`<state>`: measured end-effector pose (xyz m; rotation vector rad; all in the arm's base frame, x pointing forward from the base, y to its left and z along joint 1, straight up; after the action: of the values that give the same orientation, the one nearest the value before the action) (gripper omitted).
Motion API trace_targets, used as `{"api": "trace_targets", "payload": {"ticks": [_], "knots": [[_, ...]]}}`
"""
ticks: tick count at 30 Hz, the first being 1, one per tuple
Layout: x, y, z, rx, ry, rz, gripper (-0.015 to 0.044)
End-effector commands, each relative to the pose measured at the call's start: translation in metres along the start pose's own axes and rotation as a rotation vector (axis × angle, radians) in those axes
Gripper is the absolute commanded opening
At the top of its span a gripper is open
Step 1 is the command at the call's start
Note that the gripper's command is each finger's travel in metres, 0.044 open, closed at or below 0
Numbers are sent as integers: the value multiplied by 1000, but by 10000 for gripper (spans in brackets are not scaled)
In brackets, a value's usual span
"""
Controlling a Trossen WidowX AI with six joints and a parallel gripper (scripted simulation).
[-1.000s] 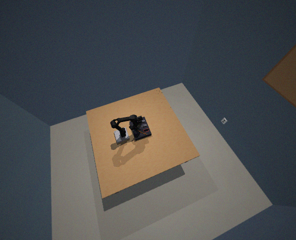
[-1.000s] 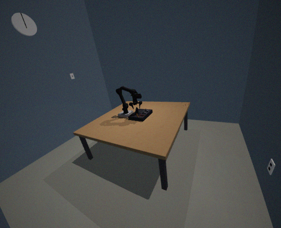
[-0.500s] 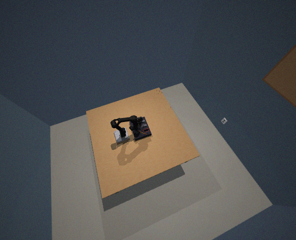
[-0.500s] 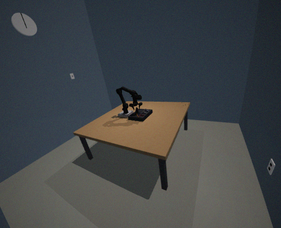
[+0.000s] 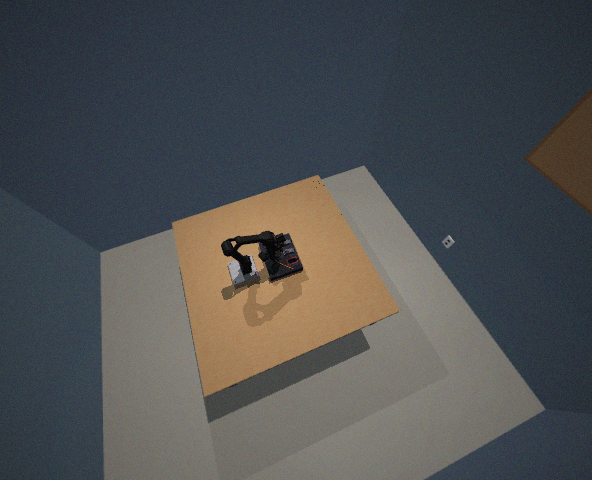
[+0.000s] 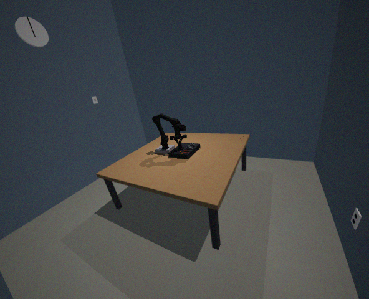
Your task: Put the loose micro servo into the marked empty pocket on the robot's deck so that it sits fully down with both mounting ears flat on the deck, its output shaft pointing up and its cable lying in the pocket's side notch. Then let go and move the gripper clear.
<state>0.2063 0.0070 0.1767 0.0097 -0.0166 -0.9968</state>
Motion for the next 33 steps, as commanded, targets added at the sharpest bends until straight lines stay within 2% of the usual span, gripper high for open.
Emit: {"api": "trace_targets", "payload": {"ticks": [1, 9, 21, 33], "knots": [[0, 0, 3, -2, -2, -3, 6], [-4, -7, 29, -3, -2, -3, 0], [-6, -10, 29, -3, -2, -3, 0], [19, 16, 30, -1, -4, -3, 0]]}}
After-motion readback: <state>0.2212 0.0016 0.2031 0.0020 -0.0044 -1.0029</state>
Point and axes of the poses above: the point midway between the two fingers, 35 mm back from their tips, its own z axis back along the fingers, its own y axis across the jaws, x = y × z, the point moved 8 cm from there along z, back along the fingers, and after that the axes turned 10 degrees about z, right-handed, at the moved point
